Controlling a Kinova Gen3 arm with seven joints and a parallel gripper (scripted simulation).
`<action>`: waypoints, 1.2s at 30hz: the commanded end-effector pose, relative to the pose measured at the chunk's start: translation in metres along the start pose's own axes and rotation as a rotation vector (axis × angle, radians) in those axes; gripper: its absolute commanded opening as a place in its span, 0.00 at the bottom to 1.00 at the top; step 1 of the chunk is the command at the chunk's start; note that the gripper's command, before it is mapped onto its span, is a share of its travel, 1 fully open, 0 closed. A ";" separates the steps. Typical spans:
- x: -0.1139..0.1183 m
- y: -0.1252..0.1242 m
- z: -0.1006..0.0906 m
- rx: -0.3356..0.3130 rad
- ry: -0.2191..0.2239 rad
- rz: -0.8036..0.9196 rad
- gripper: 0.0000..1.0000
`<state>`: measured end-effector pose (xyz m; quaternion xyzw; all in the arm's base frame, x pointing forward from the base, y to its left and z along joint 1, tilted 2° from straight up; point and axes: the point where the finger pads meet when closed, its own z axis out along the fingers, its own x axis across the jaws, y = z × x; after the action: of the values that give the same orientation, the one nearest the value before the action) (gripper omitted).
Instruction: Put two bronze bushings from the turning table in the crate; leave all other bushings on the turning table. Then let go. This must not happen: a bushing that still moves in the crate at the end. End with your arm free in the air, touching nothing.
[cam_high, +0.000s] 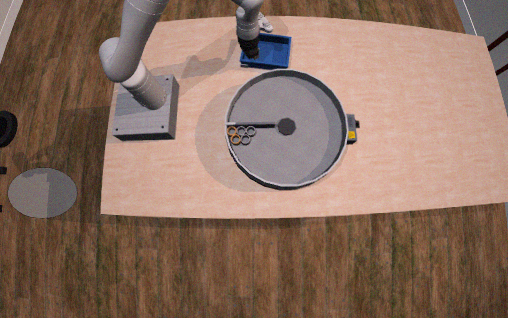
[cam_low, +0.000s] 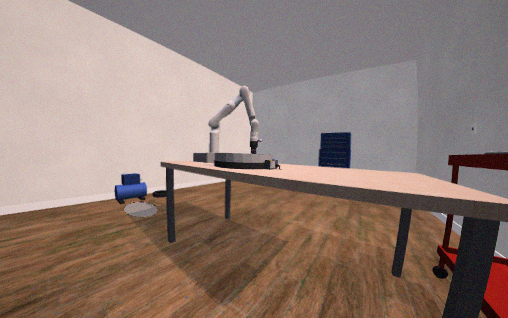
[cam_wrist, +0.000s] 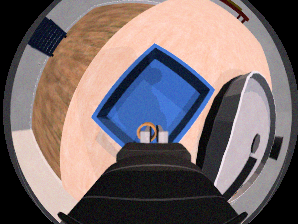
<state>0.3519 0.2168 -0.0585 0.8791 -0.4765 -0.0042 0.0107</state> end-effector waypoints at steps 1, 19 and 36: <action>-0.001 0.002 0.004 -0.005 0.000 -0.001 0.00; -0.001 0.002 0.013 -0.005 0.000 -0.001 0.00; 0.000 0.002 0.016 -0.007 0.000 -0.002 0.00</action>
<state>0.3500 0.2159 -0.0742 0.8793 -0.4760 -0.0057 0.0134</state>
